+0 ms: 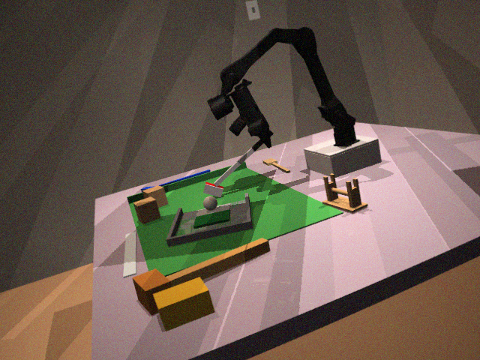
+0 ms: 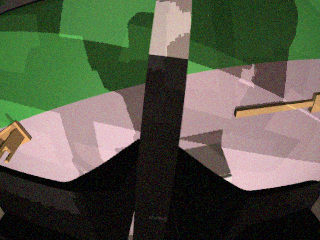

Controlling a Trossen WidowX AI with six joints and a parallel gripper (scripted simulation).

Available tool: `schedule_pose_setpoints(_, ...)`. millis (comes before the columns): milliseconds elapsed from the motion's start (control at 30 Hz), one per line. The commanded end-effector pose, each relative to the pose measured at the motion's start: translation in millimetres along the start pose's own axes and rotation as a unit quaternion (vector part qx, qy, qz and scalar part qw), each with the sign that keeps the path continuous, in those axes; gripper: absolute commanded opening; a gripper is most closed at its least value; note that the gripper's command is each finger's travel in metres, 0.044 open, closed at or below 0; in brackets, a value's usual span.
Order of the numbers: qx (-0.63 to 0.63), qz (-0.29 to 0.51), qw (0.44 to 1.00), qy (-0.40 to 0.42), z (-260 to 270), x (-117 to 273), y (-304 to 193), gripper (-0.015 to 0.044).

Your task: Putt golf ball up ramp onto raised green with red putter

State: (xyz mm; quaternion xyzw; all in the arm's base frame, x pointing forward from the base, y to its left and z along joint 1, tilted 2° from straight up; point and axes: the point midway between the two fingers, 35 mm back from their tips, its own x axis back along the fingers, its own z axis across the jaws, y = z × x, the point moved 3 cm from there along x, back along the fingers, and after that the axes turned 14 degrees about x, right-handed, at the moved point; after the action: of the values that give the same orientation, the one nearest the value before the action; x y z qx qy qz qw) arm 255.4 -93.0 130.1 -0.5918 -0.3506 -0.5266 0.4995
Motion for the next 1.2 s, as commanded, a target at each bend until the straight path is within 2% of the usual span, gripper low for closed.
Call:
schedule_pose_setpoints(0, -0.001, -0.011, 1.000, 0.001, 3, 19, -2, 0.0000)
schedule_pose_setpoints(267, -0.001, -0.011, 1.000, 0.001, 6, 55, -14, 0.0000)
schedule_pose_setpoints(1167, 0.001, -0.004, 1.000, 0.000, 5, 47, -12, 0.0000)
